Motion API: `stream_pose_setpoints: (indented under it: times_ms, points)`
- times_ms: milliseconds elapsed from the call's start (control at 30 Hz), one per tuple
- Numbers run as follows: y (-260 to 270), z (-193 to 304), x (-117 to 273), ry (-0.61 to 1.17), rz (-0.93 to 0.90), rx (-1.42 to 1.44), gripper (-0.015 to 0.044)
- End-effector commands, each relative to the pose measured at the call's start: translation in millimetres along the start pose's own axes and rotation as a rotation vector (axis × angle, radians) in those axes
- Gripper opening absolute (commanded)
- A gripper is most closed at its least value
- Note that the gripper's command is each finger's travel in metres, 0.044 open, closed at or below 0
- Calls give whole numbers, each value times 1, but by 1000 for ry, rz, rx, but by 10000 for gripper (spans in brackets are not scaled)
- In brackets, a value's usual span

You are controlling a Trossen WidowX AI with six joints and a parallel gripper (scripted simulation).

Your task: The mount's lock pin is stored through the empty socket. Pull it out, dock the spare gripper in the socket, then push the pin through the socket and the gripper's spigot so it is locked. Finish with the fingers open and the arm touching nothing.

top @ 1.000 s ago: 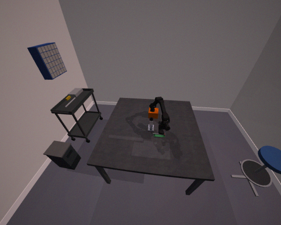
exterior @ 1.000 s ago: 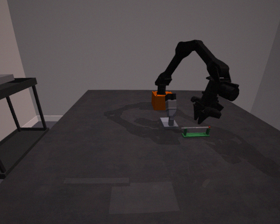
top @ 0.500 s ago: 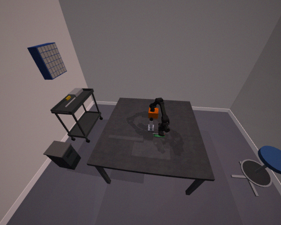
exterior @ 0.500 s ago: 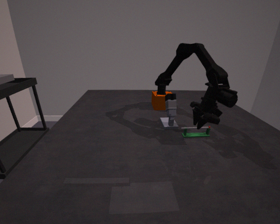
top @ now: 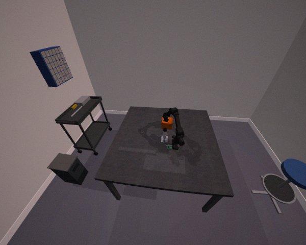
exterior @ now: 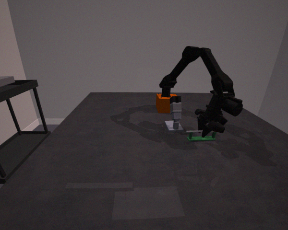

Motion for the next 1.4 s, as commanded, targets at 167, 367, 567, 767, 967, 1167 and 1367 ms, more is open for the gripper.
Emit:
stream_pose_setpoints:
  times_ms: [167,367,567,767,967,1167,1367]
  points:
    - [1,-3,-14,5,-5,2,180]
    - [1,-3,-14,5,-5,2,101]
    - [1,-3,-14,5,-5,2,2]
    - [1,-3,-14,5,-5,2,0]
    - [1,-1,-4,5,-5,2,0]
    - [1,5,19,5,-5,2,0]
    - [3,12,44,5,-5,2,0]
Point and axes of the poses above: the point midway between the two fingers, 35 mm back from their tips, its own x axis back along the fingers, its own y axis across the jaws, z = x × y, the point moved 6 cm from there along x, back along the fingers, and after that the axes turned 11 degrees about x, right-handed, at the moved point
